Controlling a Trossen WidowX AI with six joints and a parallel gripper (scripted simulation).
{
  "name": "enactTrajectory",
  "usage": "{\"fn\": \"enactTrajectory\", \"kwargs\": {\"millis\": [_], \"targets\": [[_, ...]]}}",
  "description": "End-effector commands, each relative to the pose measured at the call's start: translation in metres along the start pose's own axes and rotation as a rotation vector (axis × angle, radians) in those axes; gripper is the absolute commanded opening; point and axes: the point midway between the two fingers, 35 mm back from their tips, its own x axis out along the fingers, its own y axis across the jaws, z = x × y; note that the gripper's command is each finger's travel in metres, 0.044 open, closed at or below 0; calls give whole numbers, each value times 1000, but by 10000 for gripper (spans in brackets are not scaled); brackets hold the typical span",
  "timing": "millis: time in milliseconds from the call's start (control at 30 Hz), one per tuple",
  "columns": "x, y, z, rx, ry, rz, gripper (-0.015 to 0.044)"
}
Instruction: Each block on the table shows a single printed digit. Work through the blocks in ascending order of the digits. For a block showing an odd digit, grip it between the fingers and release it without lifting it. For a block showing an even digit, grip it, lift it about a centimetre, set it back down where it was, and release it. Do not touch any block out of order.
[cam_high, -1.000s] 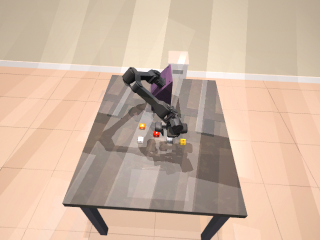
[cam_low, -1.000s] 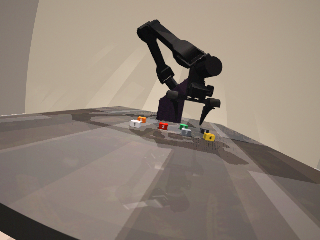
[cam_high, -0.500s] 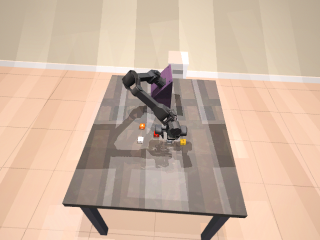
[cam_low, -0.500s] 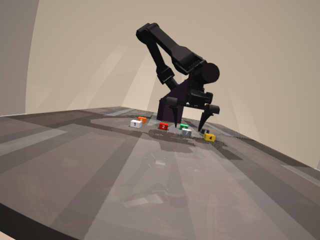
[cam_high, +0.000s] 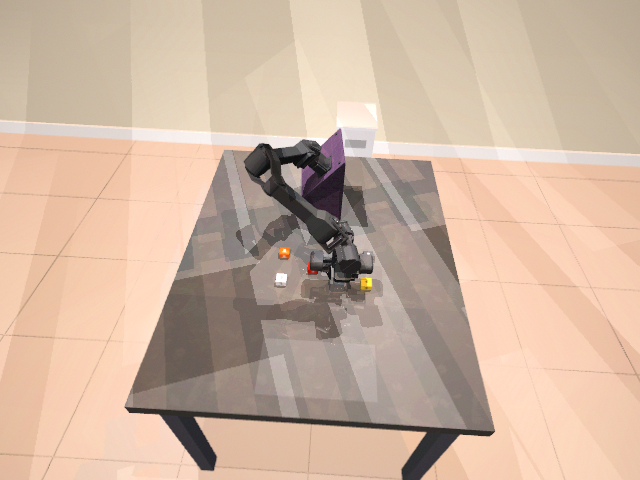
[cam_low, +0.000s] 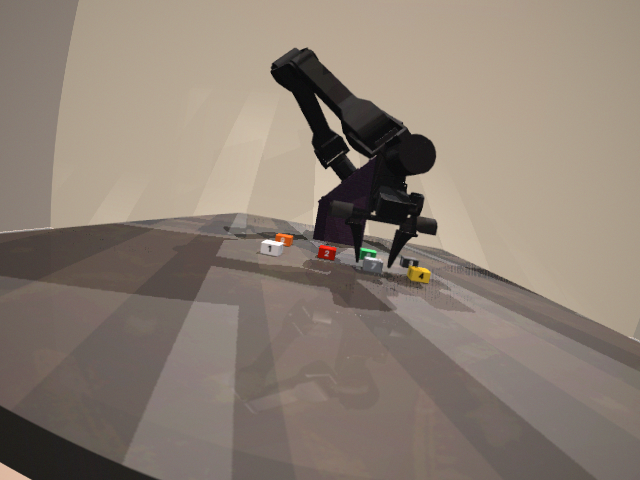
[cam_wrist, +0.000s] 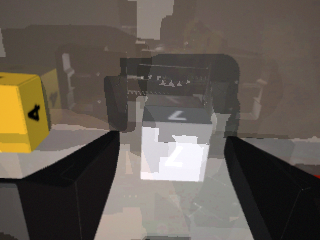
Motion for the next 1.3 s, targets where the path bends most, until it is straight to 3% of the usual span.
{"fn": "enactTrajectory", "kwargs": {"millis": [0, 533, 900, 1167, 1267], "targets": [[1, -1, 0, -4, 0, -4, 138], [1, -1, 0, -4, 0, -4, 120], [1, -1, 0, -4, 0, -4, 400], [-36, 0, 0, -3, 0, -2, 400], [-65, 2, 3, -3, -1, 4, 321]]}}
